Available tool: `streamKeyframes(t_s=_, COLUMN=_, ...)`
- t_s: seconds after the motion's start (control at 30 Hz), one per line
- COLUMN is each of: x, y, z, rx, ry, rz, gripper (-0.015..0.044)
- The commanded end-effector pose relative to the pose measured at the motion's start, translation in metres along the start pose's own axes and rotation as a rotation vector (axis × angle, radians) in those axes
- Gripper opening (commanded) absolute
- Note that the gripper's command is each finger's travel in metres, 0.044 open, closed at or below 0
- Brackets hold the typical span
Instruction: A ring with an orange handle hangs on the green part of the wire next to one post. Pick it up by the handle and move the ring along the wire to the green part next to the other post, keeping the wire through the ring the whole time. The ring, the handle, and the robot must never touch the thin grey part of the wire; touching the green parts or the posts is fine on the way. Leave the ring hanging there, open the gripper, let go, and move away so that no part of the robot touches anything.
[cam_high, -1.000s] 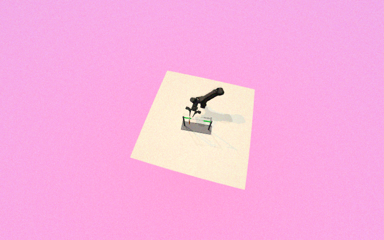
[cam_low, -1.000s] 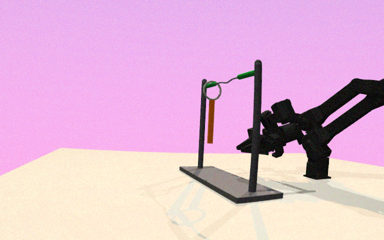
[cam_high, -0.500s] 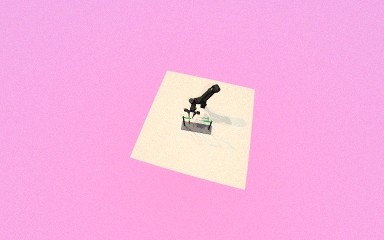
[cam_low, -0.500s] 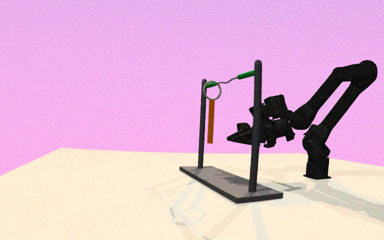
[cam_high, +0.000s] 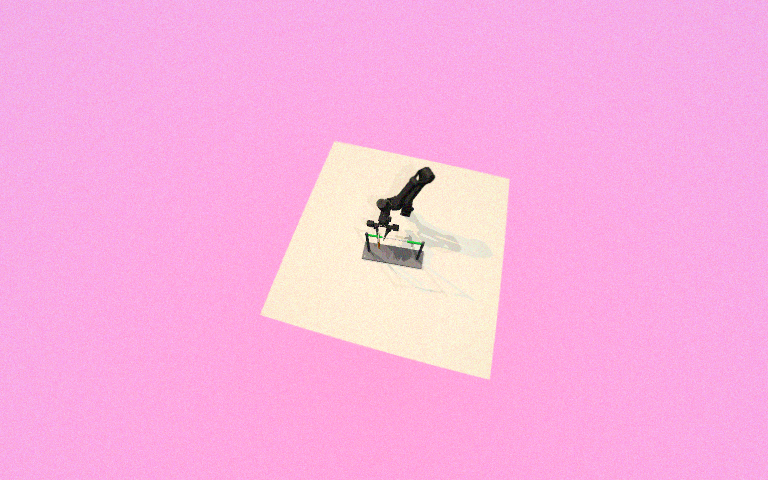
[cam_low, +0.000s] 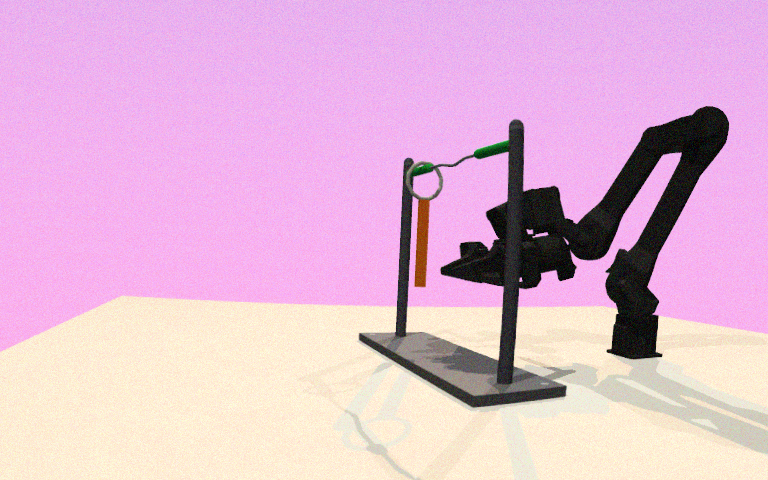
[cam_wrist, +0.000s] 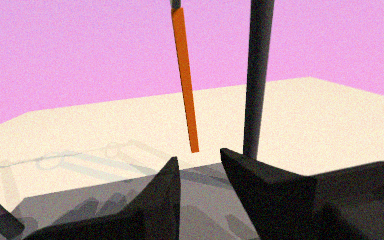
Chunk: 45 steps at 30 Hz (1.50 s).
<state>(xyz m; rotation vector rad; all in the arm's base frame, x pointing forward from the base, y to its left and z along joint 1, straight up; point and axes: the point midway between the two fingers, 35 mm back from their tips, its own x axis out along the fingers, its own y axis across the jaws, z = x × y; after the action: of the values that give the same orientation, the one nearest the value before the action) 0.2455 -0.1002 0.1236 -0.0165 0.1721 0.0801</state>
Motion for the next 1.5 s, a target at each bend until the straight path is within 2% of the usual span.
streamKeyframes(t_s=0.0, x=0.006, y=-0.002, z=0.003, rx=-0.003, ry=-0.003, rz=-0.001, gripper=0.0160)
streamKeyframes(t_s=1.47, x=0.070, y=0.001, z=0.003, rx=-0.001, ry=-0.012, rz=-0.001, gripper=0.0160)
